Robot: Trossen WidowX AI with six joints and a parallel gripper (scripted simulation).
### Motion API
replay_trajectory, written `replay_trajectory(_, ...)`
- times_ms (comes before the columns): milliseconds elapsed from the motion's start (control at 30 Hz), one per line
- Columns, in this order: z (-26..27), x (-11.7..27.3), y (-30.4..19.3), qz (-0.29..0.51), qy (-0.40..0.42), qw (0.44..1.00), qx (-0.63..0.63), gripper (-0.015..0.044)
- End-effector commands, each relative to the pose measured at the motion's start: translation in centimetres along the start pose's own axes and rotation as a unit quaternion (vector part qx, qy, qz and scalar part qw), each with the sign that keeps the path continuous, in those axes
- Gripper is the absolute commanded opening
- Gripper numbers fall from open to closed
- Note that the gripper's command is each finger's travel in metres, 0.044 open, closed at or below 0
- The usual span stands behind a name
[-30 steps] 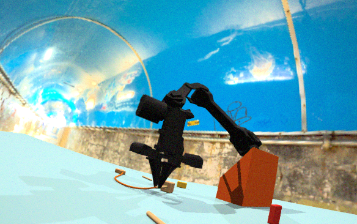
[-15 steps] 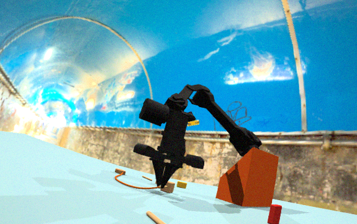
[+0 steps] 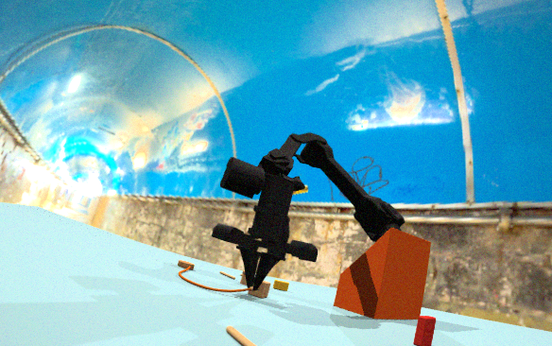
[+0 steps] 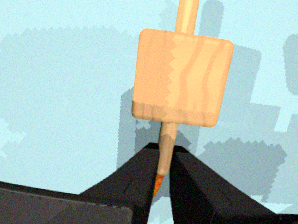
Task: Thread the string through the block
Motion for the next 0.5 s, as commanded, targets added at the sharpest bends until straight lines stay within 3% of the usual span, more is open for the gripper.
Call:
replay_trajectory(0, 0.09, 0.03, 0.6, 0.001, 0.0, 1.0, 0.001, 0.0)
replay_trajectory(167, 0.16, 0.03, 1.1, 0.001, 0.0, 1.0, 0.001, 0.0)
replay_trajectory(333, 0.12, 0.0, 0.8, 0.0, 0.0, 1.0, 0.0, 0.0122)
replay_trajectory(467, 0.16, 0.99, 0.66, 0.0, -0.001, 1.0, 0.0, 0.0122)
Point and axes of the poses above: the point midway between the two fingers, 35 mm back from their tips, its own x axis back along the fingers, its own z axis across the jaws, y = z × x, the point moved 10 cm from there along x, back along the fingers, and after that the axes turned 9 degrees about -x, right-handed, at the moved point
